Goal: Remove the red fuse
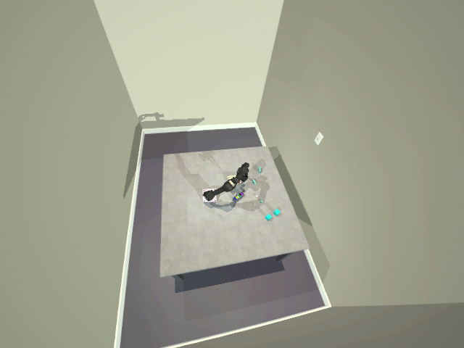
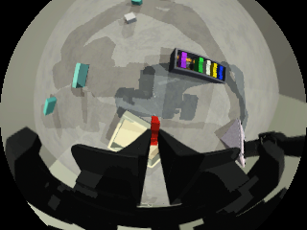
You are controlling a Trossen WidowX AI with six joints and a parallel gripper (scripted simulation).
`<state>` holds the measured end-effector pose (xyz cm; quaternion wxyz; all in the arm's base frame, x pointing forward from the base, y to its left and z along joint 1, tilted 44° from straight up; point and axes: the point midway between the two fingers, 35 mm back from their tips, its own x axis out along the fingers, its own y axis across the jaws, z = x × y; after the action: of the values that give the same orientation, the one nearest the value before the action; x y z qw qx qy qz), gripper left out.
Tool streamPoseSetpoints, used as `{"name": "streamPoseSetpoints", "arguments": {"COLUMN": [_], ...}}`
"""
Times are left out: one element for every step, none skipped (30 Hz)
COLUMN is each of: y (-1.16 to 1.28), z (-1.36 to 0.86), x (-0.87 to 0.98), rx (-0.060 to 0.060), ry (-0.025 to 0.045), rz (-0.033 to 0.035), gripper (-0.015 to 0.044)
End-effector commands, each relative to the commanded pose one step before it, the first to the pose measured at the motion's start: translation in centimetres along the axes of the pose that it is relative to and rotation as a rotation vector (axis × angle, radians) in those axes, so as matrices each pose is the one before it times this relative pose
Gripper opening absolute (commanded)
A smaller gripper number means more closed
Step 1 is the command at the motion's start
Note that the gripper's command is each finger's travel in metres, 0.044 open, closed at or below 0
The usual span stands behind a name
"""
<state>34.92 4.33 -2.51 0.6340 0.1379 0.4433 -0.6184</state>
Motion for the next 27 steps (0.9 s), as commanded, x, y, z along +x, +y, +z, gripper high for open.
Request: {"name": "streamPoseSetpoints", "arguments": {"y": [0.916, 0.195, 0.182, 0.17, 0.157, 0.144, 0.132, 0.119, 0.088, 0.049, 0.016, 0.0, 0.0, 0.002, 0.005, 0.008, 0.01, 0.009, 0.008, 0.007, 0.006, 0.005, 0.004, 0.003, 0.002, 0.001, 0.0], "z": [-2.343, -0.674, -0.678, -0.681, -0.684, -0.687, -0.689, -0.691, -0.569, -0.342, -0.114, 0.0, 0.0, 0.0, 0.0, 0.001, 0.001, 0.001, 0.001, 0.001, 0.001, 0.001, 0.001, 0.001, 0.001, 0.001, 0.001], "x": [-0.124, 0.039, 0.045, 0.051, 0.057, 0.063, 0.07, 0.076, 0.067, 0.042, 0.014, 0.0, 0.0, 0.026, 0.079, 0.132, 0.162, 0.163, 0.162, 0.162, 0.162, 0.162, 0.162, 0.162, 0.162, 0.162, 0.162], "rx": [0.0053, 0.0002, 0.0003, 0.0003, 0.0004, 0.0004, 0.0005, 0.0005, 0.0005, 0.0003, 0.0001, 0.0, 0.0, 0.0, 0.0, 0.0, 0.0, 0.0, 0.0, 0.0, 0.0, 0.0, 0.0, 0.0, 0.0, 0.0, 0.0], "ry": [0.00238, -0.00033, -0.00044, -0.00055, -0.00066, -0.00077, -0.00088, -0.001, -0.00091, -0.00058, -0.0002, 0.0, 0.0, 0.0, -0.00001, -0.00002, -0.00002, -0.00003, -0.00003, -0.00003, -0.00003, -0.00004, -0.00004, -0.00004, -0.00004, -0.00005, -0.00005], "rz": [0.00439, -0.00044, -0.00051, -0.00058, -0.00064, -0.00071, -0.00077, -0.00082, -0.00072, -0.00045, -0.00015, 0.0, 0.0, 0.0, 0.00001, 0.00002, 0.00002, 0.00002, 0.00002, 0.00001, 0.00001, 0.00001, 0.0, 0.0, 0.0, 0.0, -0.00001], "gripper": [0.0, 0.0, 0.0, 0.0, 0.0, 0.0, 0.0, 0.0, 0.0, 0.0, 0.0, 0.0, 0.0, 0.0, 0.0, 0.0, 0.0, 0.0, 0.0, 0.0, 0.0, 0.0, 0.0, 0.0, 0.0, 0.0, 0.0]}}
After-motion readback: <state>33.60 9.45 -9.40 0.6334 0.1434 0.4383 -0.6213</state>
